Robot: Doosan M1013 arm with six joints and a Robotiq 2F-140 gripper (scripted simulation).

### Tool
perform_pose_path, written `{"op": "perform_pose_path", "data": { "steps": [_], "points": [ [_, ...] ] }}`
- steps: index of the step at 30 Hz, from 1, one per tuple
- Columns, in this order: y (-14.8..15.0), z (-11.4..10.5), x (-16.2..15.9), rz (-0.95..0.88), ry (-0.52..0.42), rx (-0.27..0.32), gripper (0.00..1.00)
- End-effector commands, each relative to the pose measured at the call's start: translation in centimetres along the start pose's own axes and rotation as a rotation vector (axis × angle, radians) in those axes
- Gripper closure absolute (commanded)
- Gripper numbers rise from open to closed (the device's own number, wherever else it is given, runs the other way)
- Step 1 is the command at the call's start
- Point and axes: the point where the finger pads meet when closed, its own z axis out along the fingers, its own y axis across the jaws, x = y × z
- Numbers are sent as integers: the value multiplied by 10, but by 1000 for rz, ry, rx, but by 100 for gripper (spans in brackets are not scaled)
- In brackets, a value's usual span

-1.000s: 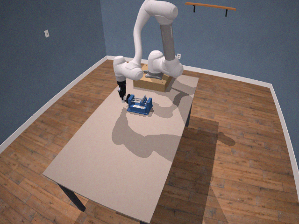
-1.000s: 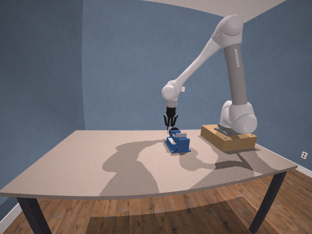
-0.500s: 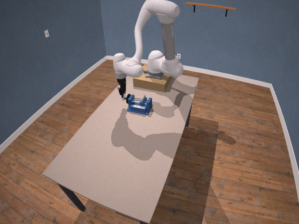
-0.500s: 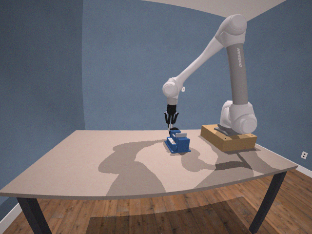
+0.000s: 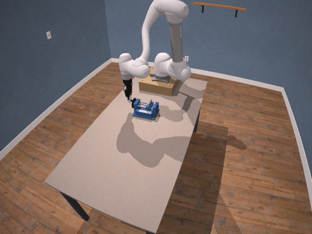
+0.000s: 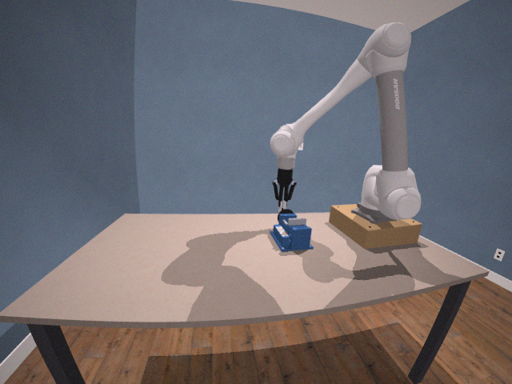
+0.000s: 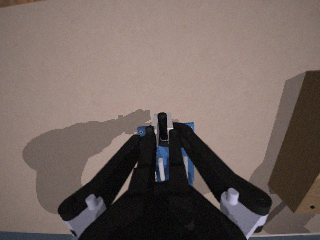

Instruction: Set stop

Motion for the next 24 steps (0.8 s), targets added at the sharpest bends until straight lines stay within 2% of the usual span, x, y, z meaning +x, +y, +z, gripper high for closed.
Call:
{"op": "perform_pose_path", "data": {
  "steps": [1, 10, 24],
  "points": [
    [9, -2, 0, -1, 0, -1, 96],
    [27, 2, 0, -1, 0, -1, 96],
    [44, 30, 0, -1, 0, -1, 96]
  ]
}}
